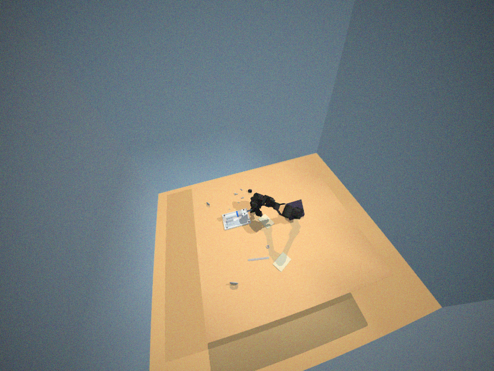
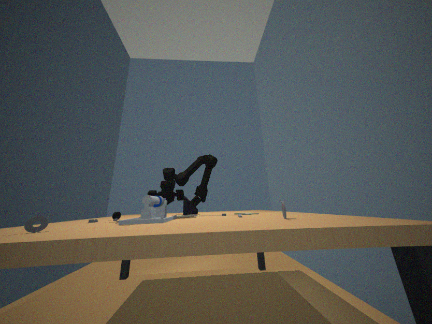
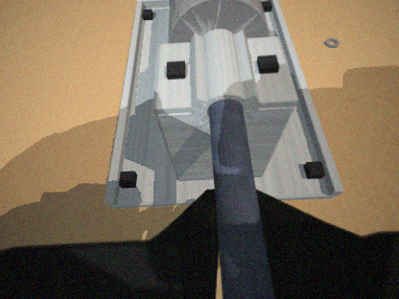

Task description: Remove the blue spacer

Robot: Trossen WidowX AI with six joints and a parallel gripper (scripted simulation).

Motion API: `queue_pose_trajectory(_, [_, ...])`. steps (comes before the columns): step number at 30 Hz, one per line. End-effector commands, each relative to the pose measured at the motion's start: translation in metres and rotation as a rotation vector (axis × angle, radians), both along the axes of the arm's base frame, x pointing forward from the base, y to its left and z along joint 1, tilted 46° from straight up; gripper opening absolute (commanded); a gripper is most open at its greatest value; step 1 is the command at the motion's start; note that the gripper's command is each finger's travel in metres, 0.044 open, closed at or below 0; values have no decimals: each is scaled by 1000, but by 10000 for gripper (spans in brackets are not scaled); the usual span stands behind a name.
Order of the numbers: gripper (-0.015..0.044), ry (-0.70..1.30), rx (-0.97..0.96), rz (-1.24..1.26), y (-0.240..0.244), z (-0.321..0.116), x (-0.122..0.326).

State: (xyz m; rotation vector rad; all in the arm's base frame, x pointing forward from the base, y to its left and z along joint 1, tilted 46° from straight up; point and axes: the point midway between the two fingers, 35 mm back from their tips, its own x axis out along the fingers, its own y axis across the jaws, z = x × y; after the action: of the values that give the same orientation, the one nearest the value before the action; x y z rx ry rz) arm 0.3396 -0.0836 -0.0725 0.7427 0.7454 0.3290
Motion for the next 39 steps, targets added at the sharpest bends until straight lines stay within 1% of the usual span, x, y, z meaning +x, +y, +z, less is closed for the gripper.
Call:
queue_pose_trajectory(1, [0,-1,1,4,1,0,-1])
queue_pose_trajectory(39, [0,1,0,0,0,0,-4])
